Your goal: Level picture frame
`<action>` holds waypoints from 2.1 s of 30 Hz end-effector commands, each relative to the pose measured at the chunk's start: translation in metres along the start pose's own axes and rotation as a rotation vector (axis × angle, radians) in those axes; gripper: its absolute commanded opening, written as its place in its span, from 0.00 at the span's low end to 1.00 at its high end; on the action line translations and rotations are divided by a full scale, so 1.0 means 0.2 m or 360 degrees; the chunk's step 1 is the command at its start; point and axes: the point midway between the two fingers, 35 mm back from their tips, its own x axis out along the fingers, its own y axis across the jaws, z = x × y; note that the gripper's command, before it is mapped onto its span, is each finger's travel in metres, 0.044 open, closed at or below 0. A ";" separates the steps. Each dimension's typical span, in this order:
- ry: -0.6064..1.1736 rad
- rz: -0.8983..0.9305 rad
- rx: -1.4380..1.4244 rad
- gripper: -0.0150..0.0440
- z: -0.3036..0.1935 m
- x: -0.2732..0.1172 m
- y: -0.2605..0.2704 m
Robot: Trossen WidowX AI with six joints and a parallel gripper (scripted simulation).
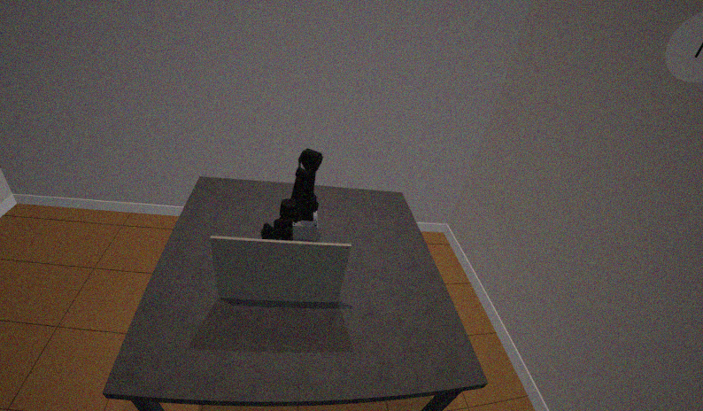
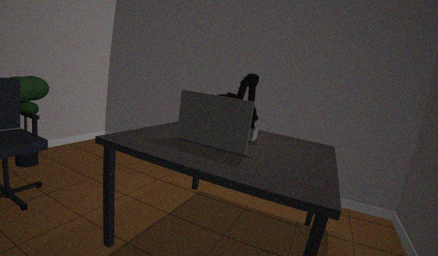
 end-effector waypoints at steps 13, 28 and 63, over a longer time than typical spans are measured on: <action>0.0000 -0.0001 -0.0027 0.25 0.00 0.00 0.00; -0.0002 -0.0001 -0.0208 0.25 0.00 0.00 -0.01; -0.0027 -0.0006 -0.0024 0.69 0.04 -0.49 -0.02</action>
